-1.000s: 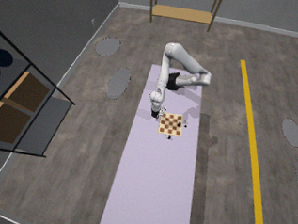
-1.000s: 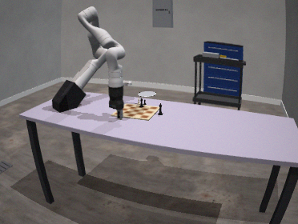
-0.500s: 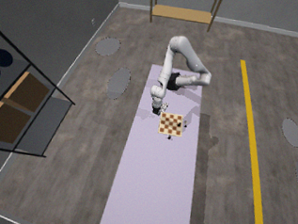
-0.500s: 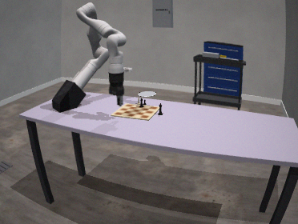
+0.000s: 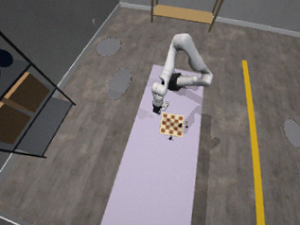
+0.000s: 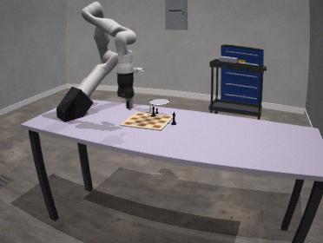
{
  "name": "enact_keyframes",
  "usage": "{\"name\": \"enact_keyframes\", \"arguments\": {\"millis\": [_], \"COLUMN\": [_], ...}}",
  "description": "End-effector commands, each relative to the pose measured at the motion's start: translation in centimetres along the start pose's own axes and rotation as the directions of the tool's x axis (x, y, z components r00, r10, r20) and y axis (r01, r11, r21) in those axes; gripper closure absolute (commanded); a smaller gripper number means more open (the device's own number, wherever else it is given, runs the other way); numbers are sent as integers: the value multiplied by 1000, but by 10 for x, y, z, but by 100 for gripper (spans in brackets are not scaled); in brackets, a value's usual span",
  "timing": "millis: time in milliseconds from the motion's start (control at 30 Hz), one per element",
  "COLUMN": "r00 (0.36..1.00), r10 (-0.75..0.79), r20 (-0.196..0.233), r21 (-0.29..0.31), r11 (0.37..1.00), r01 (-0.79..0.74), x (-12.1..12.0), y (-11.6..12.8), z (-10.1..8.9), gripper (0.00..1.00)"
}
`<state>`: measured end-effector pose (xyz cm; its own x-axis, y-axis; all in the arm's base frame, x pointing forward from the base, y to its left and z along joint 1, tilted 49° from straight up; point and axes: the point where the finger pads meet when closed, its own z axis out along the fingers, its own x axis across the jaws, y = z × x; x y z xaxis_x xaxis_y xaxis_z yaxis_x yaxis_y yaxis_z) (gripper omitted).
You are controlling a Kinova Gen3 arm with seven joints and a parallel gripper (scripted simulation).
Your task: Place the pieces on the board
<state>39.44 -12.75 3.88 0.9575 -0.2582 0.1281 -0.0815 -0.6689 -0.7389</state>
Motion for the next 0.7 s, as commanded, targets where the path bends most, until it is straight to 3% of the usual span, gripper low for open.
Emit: {"name": "enact_keyframes", "arguments": {"millis": [0,67,133,300,367,667], "r00": [1000,1000,999,972,958,951], "r10": [-6,-6,-45,-234,-288,-309], "r20": [-3,-3,-6,-8,-4,-2], "r21": [-1,-1,0,0,-1,-2], "r11": [1000,1000,999,972,958,951], "r01": [6,6,45,234,288,309], "x": [0,0,-2,-26,-38,-43], "y": [-3,-3,-20,-103,-124,-132], "z": [-1,-1,-3,-8,-8,-7], "gripper": [100,100,100,100,100,100]}}
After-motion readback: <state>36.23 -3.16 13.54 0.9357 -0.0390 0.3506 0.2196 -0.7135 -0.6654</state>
